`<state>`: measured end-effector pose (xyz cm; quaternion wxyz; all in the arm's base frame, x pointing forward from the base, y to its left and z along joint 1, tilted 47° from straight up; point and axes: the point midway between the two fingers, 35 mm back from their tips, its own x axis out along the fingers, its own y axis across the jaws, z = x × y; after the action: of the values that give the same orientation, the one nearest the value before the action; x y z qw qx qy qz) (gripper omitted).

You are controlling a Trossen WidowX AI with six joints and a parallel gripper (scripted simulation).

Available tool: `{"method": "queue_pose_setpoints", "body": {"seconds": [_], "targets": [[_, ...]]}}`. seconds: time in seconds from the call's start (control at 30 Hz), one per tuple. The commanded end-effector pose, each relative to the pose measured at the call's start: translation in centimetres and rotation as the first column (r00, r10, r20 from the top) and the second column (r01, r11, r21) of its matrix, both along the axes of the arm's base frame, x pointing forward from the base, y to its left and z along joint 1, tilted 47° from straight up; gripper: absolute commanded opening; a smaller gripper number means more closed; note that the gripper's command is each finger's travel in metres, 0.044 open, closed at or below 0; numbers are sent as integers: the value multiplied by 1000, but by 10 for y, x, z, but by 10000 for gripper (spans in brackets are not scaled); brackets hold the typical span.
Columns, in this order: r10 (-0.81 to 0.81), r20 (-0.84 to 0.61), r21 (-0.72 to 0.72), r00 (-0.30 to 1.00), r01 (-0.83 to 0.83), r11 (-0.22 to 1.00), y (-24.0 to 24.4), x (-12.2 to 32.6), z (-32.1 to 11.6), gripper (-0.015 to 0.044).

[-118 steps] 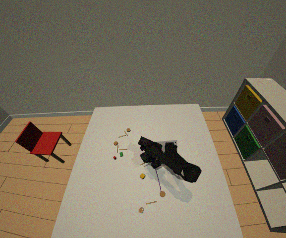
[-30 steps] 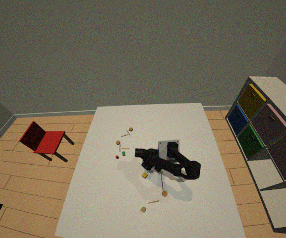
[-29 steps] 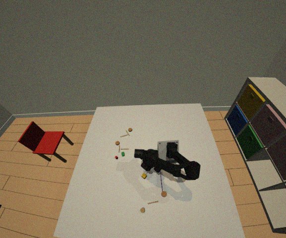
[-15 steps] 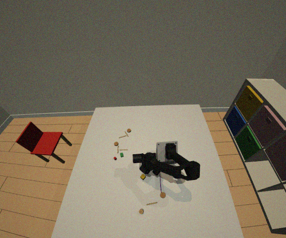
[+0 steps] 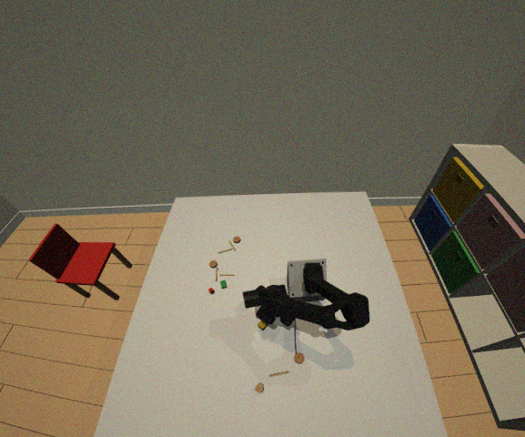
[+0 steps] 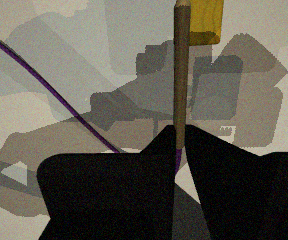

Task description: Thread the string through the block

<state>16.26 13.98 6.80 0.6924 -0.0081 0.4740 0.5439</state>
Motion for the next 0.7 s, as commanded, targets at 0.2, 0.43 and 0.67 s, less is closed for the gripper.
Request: {"method": "queue_pose_setpoints", "body": {"seconds": [0.2,0.43,0.67], "targets": [[1,13,-8,1000,-1,1000,10,1,5,0],[3,13,-12,1000,-3,1000,18,0,8,0],[5,14,-13,1000,-5,1000,26,-1,10,0]]}}
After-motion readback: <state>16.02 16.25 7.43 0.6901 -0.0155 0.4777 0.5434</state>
